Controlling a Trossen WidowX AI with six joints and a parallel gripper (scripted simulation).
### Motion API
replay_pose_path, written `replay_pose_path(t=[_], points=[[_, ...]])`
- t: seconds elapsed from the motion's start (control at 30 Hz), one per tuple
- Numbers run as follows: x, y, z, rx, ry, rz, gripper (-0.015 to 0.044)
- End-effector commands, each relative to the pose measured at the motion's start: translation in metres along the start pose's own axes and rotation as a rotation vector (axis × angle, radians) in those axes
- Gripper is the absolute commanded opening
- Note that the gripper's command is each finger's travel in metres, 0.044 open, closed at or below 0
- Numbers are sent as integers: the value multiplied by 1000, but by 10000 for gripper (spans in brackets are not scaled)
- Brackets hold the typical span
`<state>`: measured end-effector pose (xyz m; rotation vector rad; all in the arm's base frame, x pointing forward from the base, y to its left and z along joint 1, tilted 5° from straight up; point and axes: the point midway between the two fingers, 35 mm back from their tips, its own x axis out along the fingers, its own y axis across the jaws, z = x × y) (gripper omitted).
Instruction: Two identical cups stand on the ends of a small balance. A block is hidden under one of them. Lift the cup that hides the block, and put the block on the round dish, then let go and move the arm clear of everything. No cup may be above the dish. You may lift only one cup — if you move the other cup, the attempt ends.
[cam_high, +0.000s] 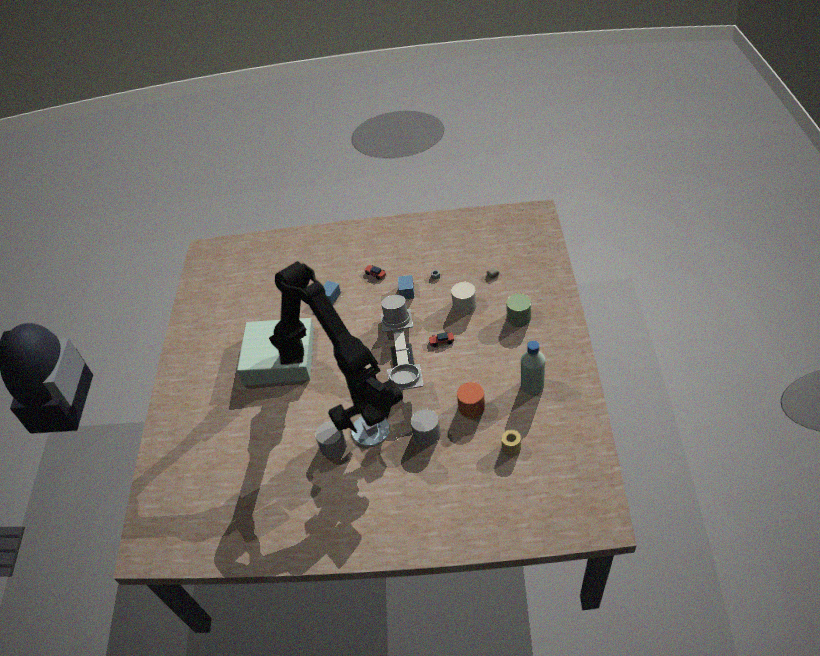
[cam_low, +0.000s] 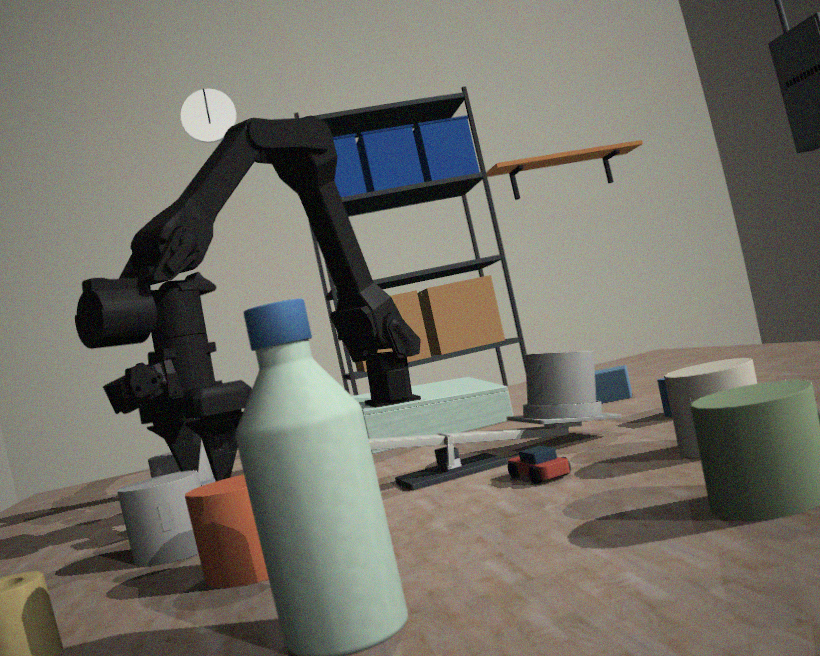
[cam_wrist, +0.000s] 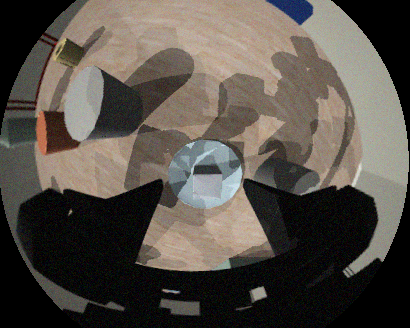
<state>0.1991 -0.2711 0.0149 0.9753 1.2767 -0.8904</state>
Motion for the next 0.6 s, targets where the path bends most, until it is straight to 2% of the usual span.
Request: replay_pose_path(t=[0.0,0.23,0.37,0.57], points=[[-16,-1,1,2,0,-3,440],[-43,-4,-4,2,39,-5,440],[-82,-3,-4,3,30,-8,440],[-84,-3,-4,3,29,-8,440]])
